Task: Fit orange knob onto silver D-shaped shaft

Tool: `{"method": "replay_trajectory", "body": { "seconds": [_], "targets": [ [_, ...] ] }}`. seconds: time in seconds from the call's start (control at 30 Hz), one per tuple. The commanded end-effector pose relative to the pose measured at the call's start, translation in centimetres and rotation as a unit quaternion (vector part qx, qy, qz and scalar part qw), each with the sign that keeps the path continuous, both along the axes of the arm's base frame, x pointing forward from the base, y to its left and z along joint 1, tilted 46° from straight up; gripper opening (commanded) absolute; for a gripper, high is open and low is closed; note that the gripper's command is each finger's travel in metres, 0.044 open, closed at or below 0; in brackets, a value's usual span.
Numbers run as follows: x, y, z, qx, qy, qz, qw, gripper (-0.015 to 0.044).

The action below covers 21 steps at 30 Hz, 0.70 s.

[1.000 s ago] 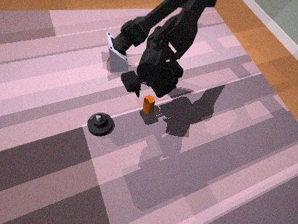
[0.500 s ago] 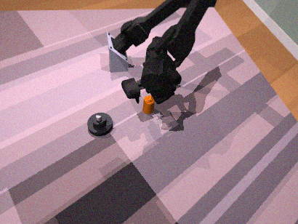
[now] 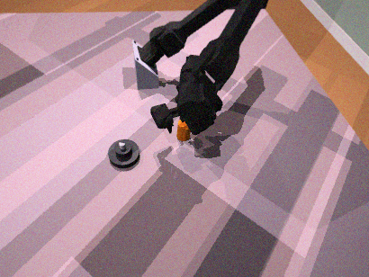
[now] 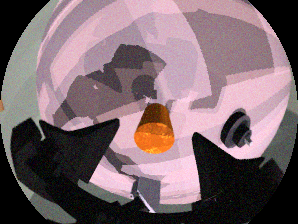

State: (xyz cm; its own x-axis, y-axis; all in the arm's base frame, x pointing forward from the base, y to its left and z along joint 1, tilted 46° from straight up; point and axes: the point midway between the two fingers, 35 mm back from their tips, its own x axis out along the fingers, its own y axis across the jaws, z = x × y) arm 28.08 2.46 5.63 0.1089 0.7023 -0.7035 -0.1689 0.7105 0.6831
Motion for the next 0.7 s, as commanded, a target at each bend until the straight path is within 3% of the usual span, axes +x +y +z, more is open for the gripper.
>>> {"method": "replay_trajectory", "body": {
  "seconds": [0.0,0.67],
  "targets": [
    [0.0,0.5,-0.5,0.003,0.003,-0.001,1.0,0.044],
    [0.1,2.7,-2.4,0.006,0.002,-0.001,1.0,0.044]
  ]
}}
